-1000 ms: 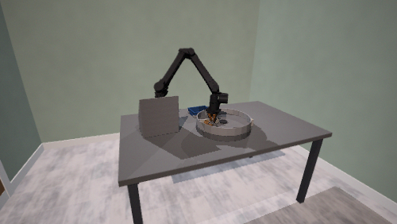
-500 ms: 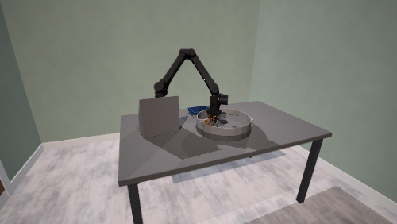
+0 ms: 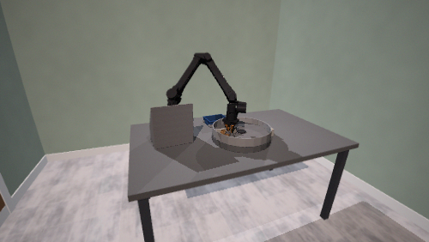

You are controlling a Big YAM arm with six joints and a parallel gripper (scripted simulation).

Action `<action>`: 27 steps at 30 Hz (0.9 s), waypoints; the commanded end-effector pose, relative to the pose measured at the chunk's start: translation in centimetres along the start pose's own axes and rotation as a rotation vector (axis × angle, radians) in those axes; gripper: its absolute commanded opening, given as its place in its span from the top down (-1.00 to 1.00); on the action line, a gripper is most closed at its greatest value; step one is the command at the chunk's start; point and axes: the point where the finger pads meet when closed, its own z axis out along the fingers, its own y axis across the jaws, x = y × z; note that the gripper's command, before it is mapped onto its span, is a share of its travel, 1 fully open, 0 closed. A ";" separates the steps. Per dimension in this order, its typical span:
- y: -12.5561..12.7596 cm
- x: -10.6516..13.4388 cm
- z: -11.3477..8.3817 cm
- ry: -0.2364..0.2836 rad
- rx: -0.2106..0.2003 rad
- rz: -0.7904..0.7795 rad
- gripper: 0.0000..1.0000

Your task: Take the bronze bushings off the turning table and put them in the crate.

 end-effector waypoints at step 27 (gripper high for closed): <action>-0.3 -0.5 -0.7 -0.013 0.009 0.008 1.00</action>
